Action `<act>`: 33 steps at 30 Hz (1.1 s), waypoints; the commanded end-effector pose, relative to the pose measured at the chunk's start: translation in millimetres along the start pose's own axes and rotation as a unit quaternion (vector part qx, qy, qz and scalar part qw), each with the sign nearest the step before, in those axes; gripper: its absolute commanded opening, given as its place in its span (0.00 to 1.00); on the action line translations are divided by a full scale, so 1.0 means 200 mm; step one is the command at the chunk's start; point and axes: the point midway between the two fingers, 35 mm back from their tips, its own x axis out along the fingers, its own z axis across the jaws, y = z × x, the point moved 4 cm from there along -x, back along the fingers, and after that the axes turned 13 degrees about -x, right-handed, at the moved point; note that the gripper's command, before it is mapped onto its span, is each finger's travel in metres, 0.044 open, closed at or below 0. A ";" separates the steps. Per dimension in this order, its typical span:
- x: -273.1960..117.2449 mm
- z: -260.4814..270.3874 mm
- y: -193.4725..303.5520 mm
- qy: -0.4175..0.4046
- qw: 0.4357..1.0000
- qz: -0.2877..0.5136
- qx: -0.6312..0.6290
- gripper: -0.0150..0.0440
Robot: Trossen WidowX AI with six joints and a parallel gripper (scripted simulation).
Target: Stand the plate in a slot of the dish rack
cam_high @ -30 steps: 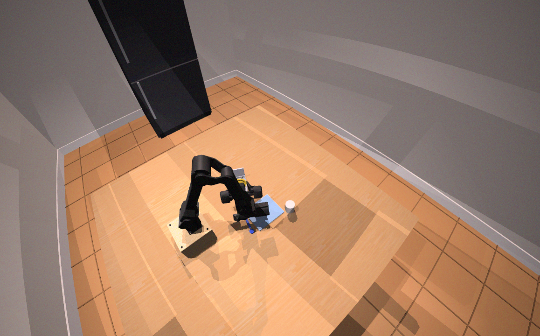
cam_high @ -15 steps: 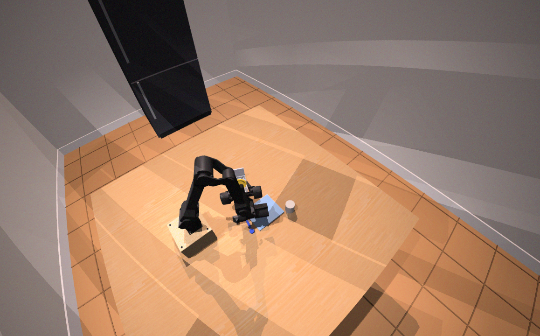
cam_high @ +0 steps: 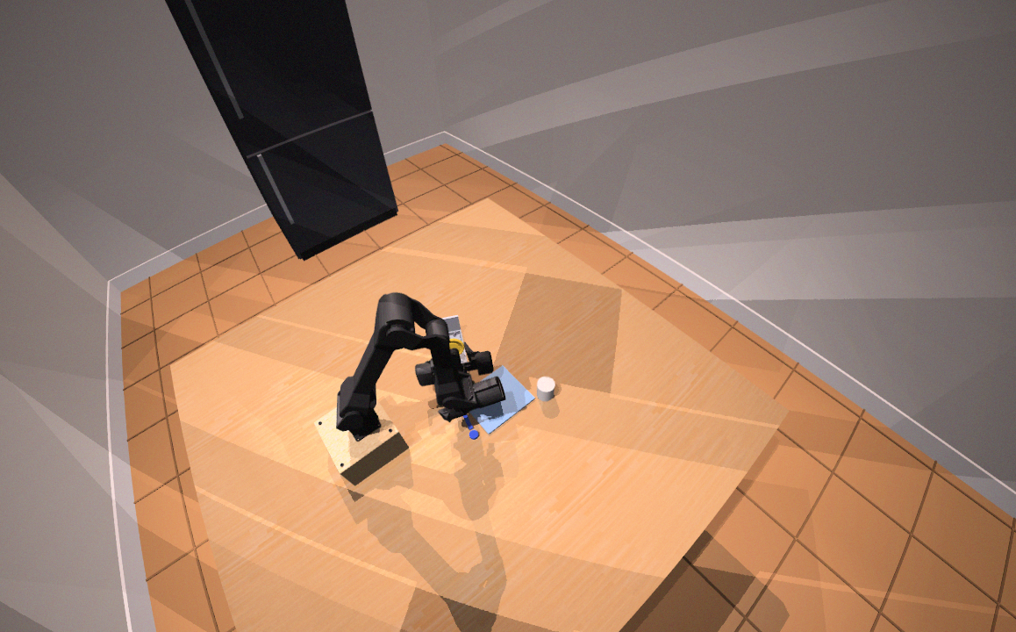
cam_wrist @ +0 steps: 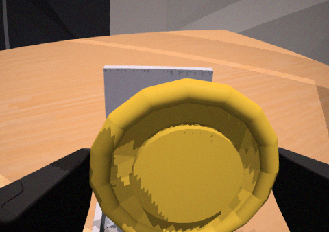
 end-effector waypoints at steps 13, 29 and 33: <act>0.05 0.06 0.12 0.000 1.000 0.000 -0.002 0.25; 0.05 0.06 0.10 0.000 1.000 -0.001 -0.001 0.30; 0.05 0.06 0.10 0.000 1.000 -0.001 -0.001 0.48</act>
